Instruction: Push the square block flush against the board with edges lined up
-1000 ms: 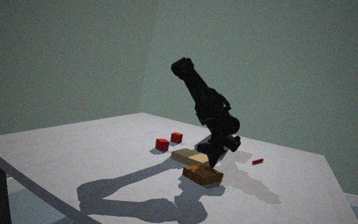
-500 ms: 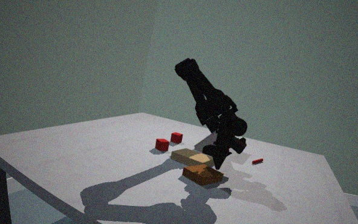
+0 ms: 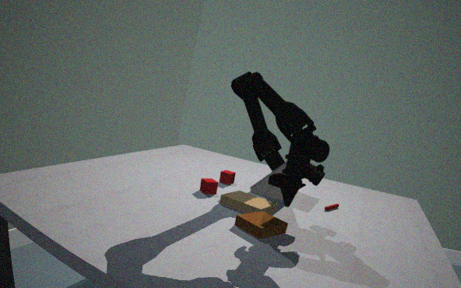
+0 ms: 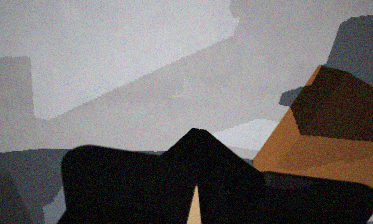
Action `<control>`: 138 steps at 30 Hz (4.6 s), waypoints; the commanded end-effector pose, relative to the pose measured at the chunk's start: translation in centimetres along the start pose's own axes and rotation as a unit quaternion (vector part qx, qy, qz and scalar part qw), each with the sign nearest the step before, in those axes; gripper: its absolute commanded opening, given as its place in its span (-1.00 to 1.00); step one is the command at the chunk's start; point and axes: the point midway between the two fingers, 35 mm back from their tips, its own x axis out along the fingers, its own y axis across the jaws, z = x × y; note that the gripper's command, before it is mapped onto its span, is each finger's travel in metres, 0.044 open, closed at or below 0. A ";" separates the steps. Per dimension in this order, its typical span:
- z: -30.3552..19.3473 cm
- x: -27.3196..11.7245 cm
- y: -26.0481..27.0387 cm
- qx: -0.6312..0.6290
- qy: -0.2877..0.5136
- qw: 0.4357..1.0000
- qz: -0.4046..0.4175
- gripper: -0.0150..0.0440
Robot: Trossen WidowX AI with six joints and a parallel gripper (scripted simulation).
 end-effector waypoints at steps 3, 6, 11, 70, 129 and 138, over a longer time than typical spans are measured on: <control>0.1 -1.6 -0.2 0.005 -0.007 1.000 -0.004 -0.49; -0.3 -1.7 -0.3 0.031 -0.007 0.999 -0.004 -0.49; -1.7 -2.0 -0.6 0.116 -0.009 0.993 -0.003 -0.49; -17.0 -2.2 0.5 0.905 -0.007 0.425 0.006 -0.49; -19.0 4.1 3.0 1.000 -0.003 -0.001 0.002 -0.49; -17.6 4.1 2.8 1.000 -0.003 -0.001 0.003 -0.49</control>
